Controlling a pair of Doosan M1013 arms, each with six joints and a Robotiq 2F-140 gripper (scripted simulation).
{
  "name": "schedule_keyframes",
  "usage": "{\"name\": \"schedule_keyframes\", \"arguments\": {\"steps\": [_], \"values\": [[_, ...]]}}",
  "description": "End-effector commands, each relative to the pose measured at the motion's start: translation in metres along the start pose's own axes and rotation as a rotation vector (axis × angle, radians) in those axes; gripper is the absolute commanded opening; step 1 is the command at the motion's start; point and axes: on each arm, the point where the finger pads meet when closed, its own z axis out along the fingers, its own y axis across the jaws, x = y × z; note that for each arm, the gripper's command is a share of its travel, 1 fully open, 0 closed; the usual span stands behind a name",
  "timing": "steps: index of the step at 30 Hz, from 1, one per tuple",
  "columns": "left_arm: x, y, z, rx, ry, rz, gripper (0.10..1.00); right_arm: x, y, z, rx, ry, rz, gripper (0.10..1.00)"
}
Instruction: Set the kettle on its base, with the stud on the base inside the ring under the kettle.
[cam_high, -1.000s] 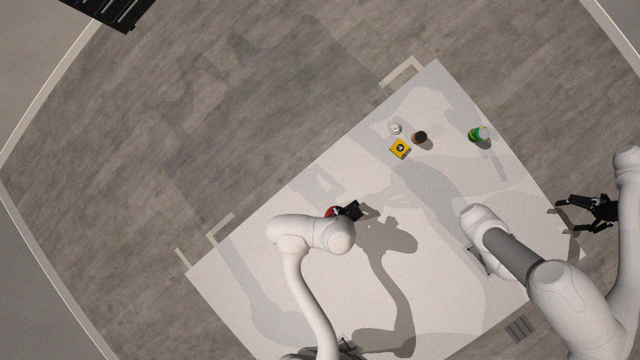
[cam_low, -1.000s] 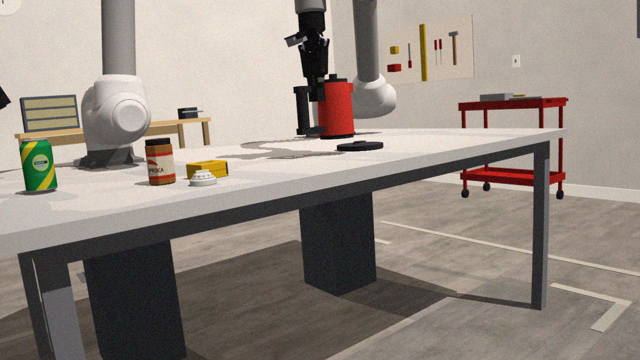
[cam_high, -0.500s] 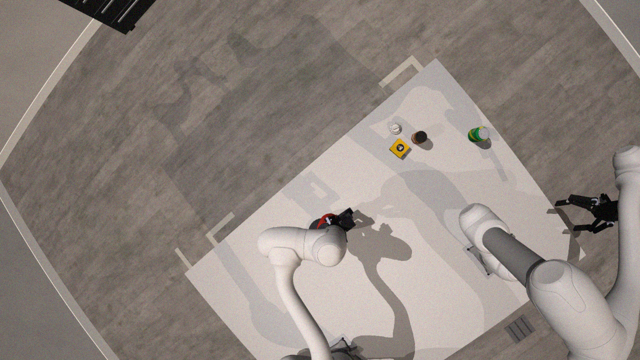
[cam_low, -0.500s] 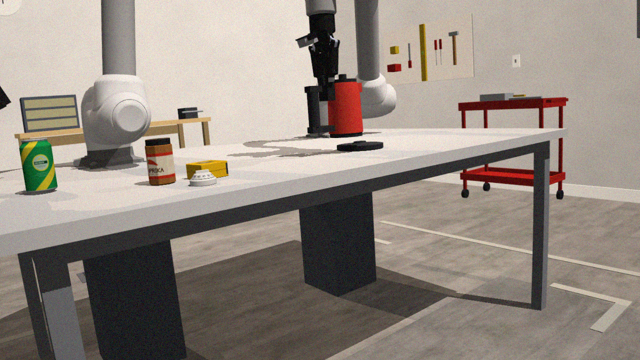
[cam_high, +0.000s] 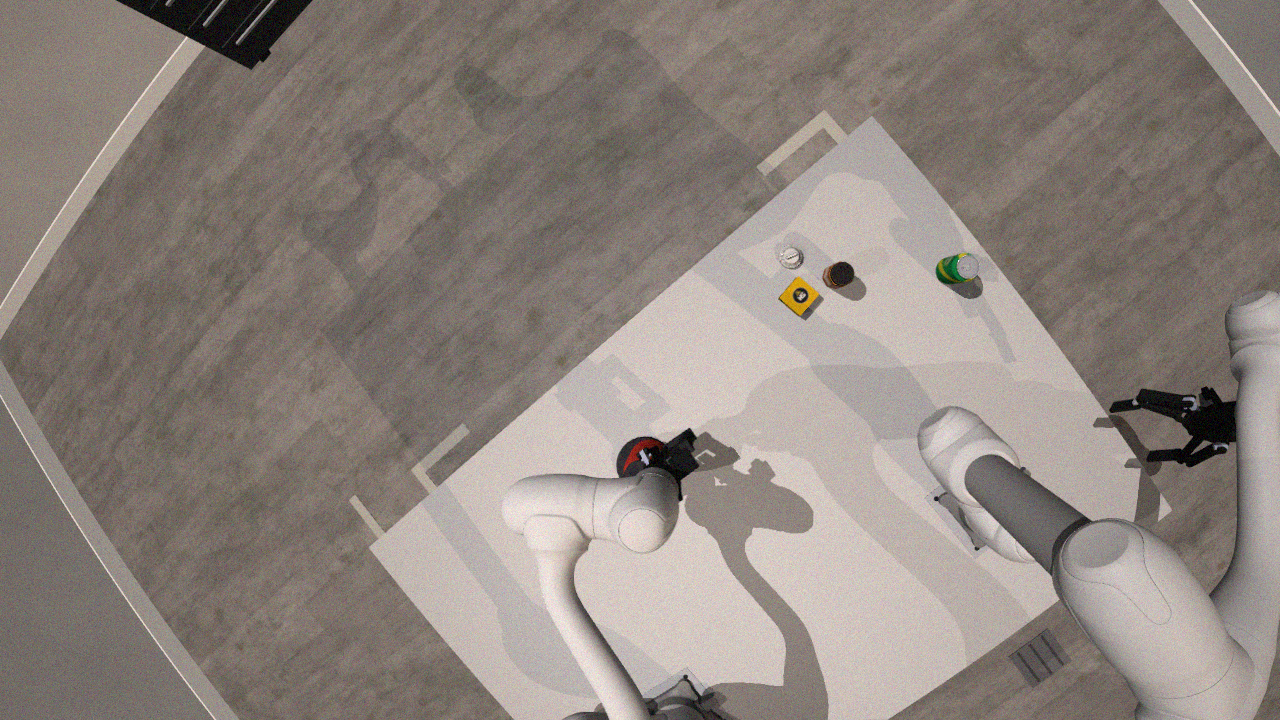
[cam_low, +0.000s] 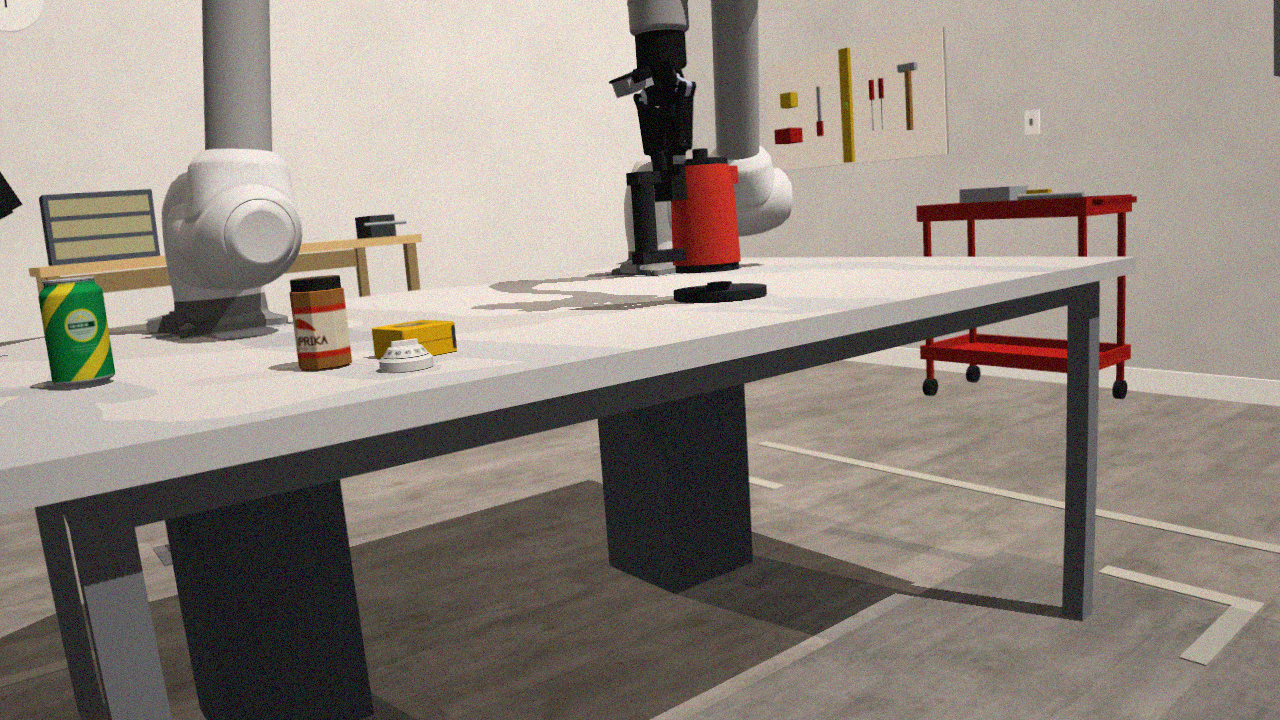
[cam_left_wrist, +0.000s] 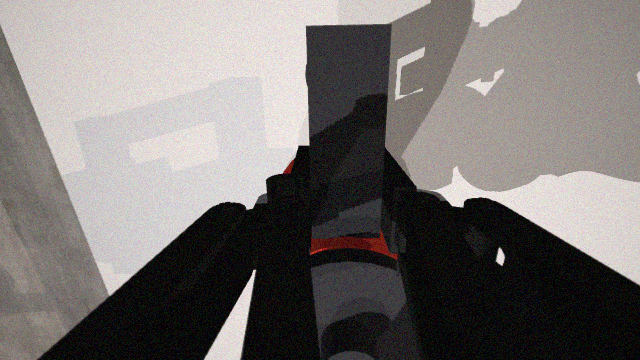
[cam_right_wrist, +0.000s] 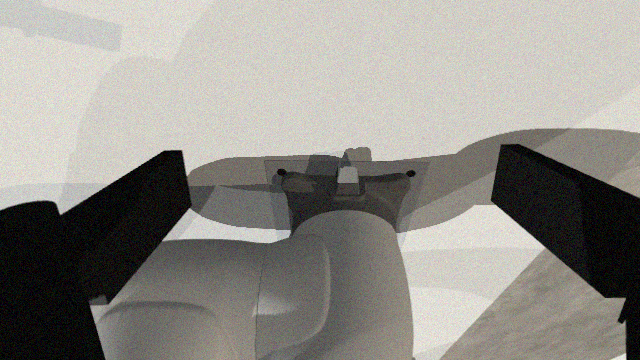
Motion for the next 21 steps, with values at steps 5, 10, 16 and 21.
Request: {"name": "schedule_keyframes", "arguments": {"steps": [5,10,16,21], "values": [[-0.013,0.004,-0.002,0.002,0.001,0.0,0.099,0.0,0.0,-0.001,0.0,0.001,0.0,1.0],[-0.021,0.006,-0.002,0.002,0.001,0.0,0.099,0.0,0.0,-0.001,0.0,0.001,0.0,1.0],[-0.026,0.008,-0.002,0.002,0.001,0.0,0.099,0.0,0.0,-0.001,0.0,0.001,0.0,1.0],[-0.029,0.009,-0.002,0.002,0.001,0.0,0.099,0.0,0.0,-0.001,0.0,0.001,0.0,1.0]]}}
